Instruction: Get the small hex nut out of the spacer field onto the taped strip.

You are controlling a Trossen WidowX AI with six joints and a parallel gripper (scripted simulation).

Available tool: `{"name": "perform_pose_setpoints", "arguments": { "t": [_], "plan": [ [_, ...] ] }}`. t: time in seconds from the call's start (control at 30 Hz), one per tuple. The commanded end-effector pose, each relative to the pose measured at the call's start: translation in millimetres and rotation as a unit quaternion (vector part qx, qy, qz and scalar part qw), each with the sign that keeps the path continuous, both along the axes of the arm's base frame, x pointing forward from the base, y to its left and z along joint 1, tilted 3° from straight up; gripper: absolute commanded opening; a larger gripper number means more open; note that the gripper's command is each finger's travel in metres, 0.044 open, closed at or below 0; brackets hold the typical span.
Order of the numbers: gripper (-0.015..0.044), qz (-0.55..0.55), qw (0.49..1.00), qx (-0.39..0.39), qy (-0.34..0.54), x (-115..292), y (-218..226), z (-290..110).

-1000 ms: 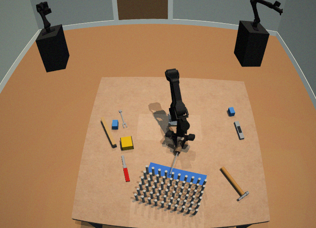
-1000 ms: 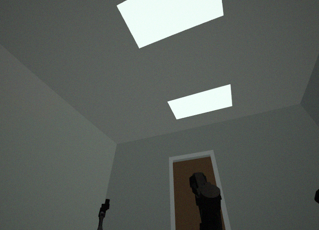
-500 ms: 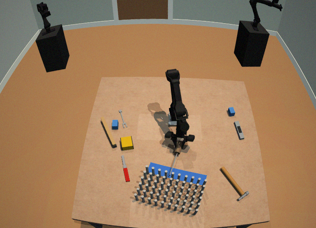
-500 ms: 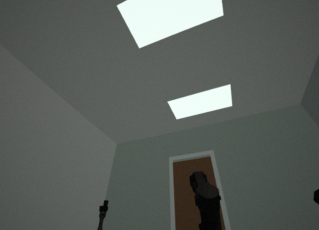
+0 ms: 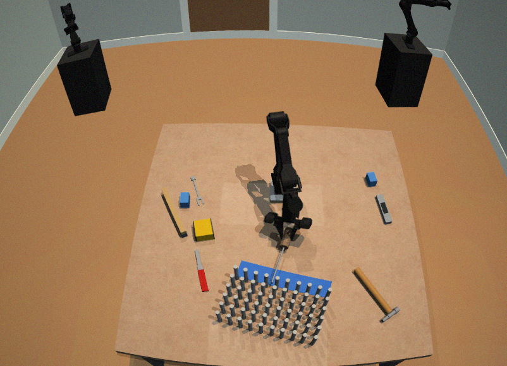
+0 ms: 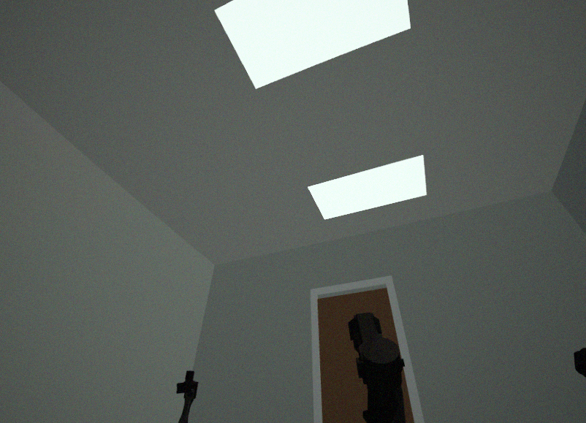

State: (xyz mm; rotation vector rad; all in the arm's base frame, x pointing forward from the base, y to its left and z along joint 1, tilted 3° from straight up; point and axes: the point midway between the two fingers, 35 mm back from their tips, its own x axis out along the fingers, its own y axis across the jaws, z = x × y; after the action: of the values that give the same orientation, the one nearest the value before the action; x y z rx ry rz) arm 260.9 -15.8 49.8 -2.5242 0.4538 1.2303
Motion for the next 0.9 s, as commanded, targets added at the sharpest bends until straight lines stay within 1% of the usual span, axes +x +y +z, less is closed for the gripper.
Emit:
{"name": "perform_pose_setpoints", "arguments": {
  "t": [0.0,0.87],
  "plan": [
    [0.0000,0.003,1.000,-0.001,-0.004,5,-1,3],
    [0.0000,0.003,1.000,-0.002,-0.004,19,-6,5]
  ]
}}
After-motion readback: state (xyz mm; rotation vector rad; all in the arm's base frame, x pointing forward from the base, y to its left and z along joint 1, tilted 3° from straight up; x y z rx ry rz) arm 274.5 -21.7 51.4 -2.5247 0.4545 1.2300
